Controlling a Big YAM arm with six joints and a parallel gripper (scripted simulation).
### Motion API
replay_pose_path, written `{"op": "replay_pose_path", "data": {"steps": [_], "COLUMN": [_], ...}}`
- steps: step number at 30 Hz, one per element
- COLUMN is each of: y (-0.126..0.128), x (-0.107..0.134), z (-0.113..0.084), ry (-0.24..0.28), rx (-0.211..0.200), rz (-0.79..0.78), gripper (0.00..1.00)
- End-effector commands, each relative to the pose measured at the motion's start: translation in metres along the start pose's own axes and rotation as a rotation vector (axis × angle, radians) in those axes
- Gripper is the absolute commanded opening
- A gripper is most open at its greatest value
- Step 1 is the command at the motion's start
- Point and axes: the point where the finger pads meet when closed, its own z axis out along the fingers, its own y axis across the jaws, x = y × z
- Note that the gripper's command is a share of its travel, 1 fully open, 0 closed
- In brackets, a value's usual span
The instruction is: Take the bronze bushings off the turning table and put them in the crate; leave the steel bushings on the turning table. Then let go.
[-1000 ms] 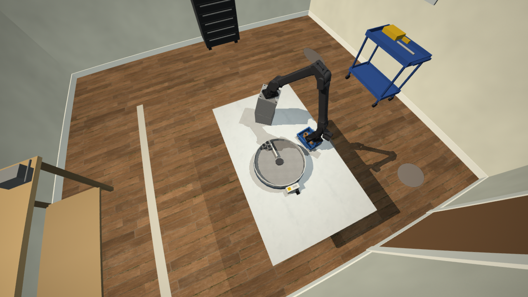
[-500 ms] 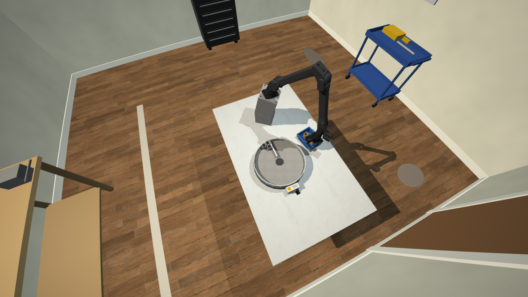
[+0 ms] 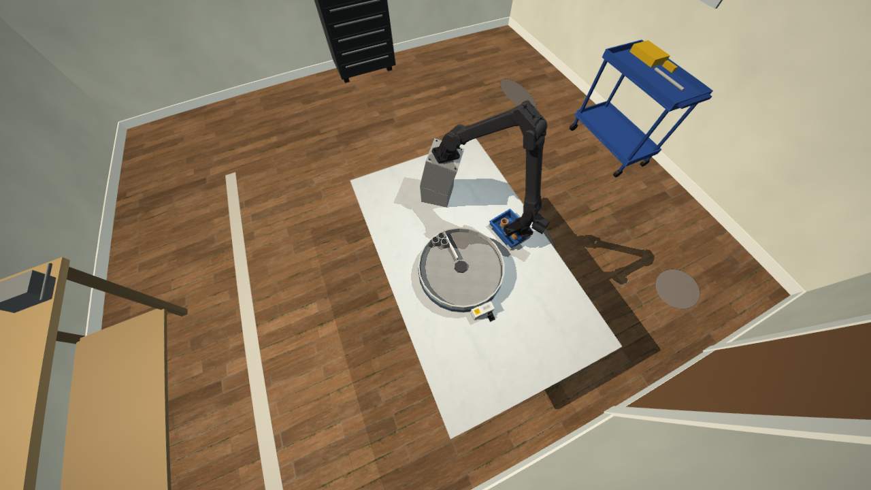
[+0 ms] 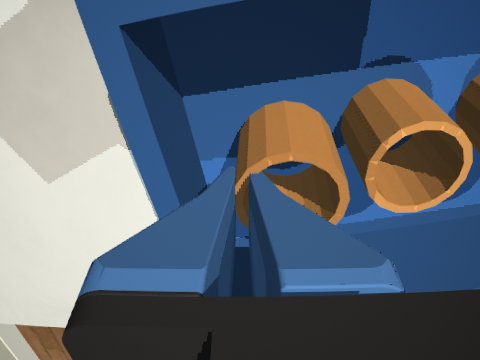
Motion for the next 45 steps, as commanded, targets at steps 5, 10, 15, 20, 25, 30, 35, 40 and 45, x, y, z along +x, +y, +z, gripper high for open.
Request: {"op": "replay_pose_path", "data": {"steps": [5,10,15,20,25,30,35,40,45], "y": [0.0165,0.0165,0.0165,0.0166,0.0138,0.0134,0.0128,0.0127,0.0131], "x": [0.0137,0.0137,0.0137,0.0137,0.0119,0.0112,0.0109,0.0109,0.0111], "z": [-0.0103,-0.0103,-0.0103,-0.0103,-0.0053,-0.0038,-0.0037,-0.0037,-0.0037], "ry": [0.018,0.018,0.018,0.018,0.006,0.004,0.004,0.004,0.005], "rx": [-0.042,-0.042,-0.042,-0.042,-0.021,-0.018,-0.017,-0.017,-0.018], "rz": [-0.003,-0.003,-0.003,-0.003,-0.001,0.000,0.000,0.000,0.000], "gripper": [0.00,0.00,0.00,0.00,0.00,0.00,0.00,0.00,0.00]}}
